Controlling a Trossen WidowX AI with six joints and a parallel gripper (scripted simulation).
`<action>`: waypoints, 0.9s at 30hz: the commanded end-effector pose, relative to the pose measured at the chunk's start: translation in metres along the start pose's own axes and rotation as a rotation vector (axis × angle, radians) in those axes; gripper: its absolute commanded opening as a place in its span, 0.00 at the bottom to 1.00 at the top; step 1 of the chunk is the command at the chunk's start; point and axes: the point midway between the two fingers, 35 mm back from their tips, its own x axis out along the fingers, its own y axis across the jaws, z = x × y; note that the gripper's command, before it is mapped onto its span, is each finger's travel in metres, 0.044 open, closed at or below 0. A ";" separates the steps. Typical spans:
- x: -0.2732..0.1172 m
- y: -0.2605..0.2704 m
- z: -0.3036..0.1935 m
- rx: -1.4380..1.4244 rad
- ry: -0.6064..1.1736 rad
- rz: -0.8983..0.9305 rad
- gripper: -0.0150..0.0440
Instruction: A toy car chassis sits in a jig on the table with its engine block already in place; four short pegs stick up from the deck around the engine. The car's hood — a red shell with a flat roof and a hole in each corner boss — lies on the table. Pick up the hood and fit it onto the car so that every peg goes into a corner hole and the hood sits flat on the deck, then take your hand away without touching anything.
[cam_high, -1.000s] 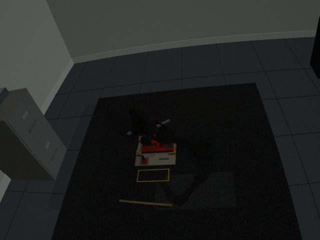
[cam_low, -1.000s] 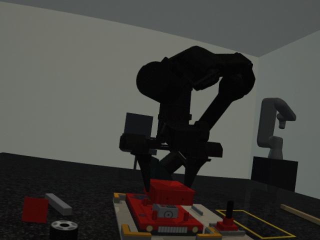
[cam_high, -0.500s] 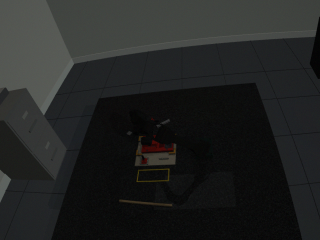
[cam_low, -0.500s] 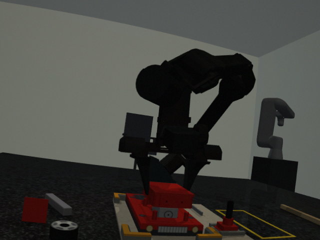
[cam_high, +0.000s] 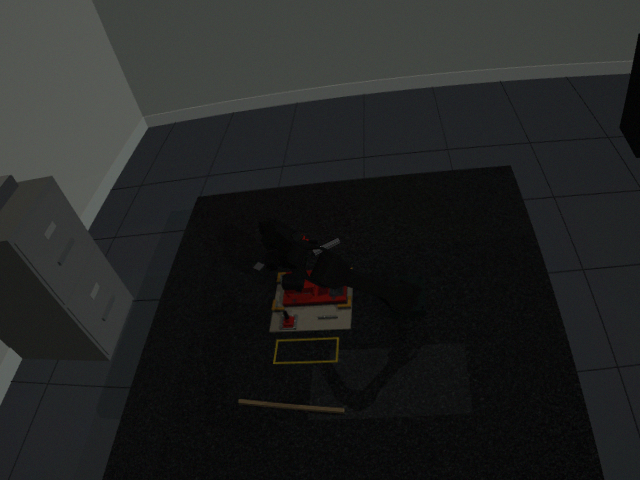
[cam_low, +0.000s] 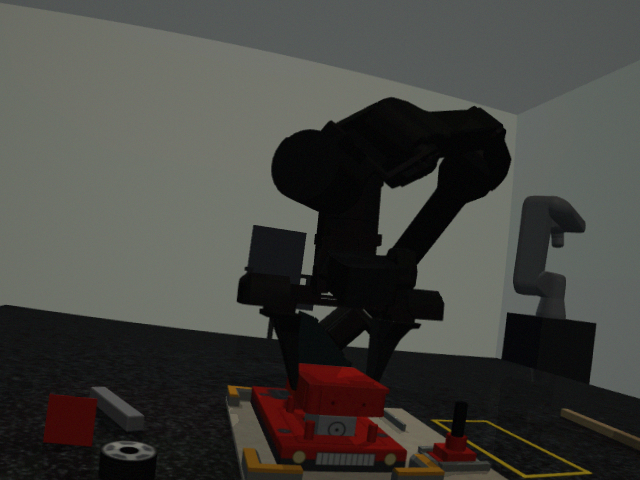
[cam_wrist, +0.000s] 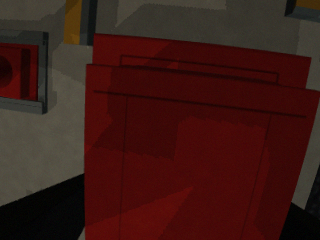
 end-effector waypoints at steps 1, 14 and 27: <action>0.001 0.000 0.000 0.004 -0.002 0.003 0.25; 0.006 0.000 0.000 0.003 -0.002 0.003 0.25; 0.012 0.000 0.000 0.003 -0.002 0.003 0.25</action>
